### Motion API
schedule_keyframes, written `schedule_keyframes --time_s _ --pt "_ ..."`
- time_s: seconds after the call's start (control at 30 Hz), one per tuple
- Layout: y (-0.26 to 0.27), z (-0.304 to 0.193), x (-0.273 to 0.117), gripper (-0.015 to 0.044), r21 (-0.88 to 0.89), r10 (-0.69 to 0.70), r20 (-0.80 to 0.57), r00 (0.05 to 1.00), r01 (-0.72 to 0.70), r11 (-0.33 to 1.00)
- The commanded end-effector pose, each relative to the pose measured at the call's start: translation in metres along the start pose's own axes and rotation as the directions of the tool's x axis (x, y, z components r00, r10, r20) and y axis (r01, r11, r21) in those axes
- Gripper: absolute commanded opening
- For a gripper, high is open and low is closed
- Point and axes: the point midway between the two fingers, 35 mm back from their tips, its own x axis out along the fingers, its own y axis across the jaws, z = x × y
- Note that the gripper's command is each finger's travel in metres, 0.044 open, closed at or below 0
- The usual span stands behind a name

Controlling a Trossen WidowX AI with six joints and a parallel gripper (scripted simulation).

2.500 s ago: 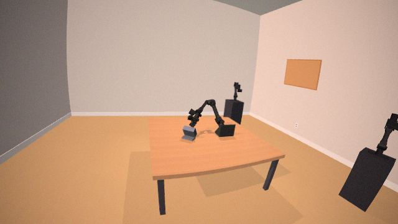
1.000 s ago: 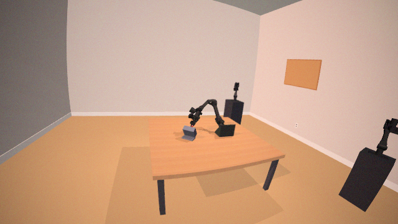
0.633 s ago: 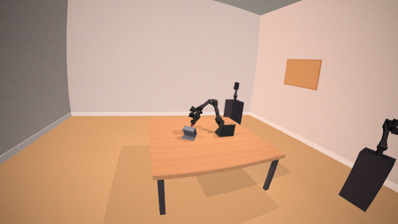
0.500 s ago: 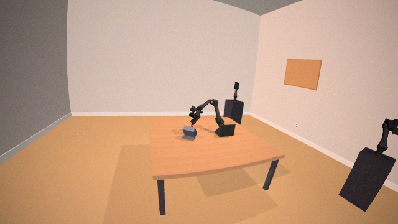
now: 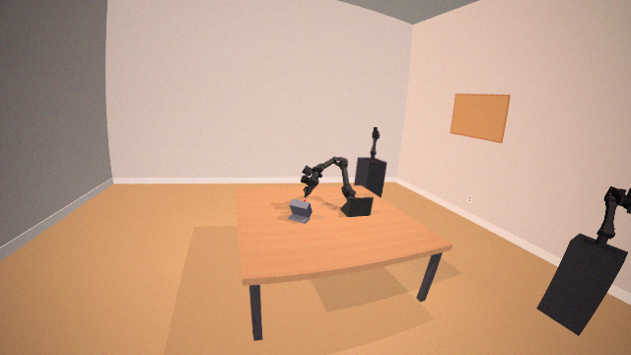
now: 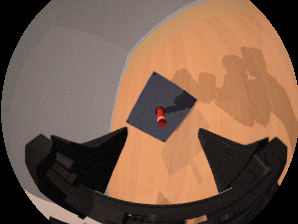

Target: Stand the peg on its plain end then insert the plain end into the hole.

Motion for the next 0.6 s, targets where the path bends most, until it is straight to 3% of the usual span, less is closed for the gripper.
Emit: schedule_keyframes --time_s 0.0,0.57 --pt "0.0 0.002 -0.009 0.044 -0.001 0.004 0.01 1.0 -0.004 1.0" --pt "-0.001 -0.001 -0.032 0.044 -0.002 0.005 0.008 1.0 -0.005 1.0"
